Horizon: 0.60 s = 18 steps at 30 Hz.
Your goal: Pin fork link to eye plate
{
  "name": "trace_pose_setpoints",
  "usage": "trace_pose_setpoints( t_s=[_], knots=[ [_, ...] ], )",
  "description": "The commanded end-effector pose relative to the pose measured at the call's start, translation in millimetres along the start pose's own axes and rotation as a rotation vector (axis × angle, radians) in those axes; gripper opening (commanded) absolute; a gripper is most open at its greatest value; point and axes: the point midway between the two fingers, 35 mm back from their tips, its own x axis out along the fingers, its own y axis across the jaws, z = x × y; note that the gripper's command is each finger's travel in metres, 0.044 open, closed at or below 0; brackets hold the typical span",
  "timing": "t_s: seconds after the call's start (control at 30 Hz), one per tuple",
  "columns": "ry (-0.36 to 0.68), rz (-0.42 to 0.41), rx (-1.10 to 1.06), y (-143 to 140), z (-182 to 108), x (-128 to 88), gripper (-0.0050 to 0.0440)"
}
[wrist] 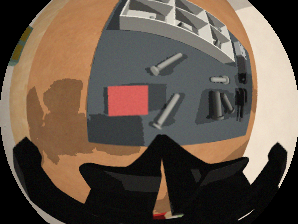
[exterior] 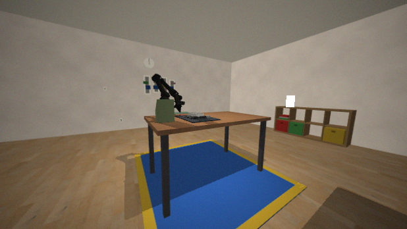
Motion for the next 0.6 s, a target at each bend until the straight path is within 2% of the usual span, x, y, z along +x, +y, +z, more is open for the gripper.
trace_pose_setpoints(
  t_s=[0.0, 0.27, 0.33, 0.37, 0.43, 0.57],
  knots=[
    [0.024, -0.044, 0.275, -31, 8, 13, 0.0],
    [0.048, -0.1, 0.888, -92, 22, 31, 0.0],
    [0.048, -0.1, 0.888, -92, 22, 31, 0.0],
    [0.053, -0.113, 1.07, -99, 23, 33, 0.0],
    [0.06, -0.12, 1.211, -121, 24, 38, 0.0],
    [0.086, -0.133, 1.512, -145, 20, 44, 0.0]
  ],
)
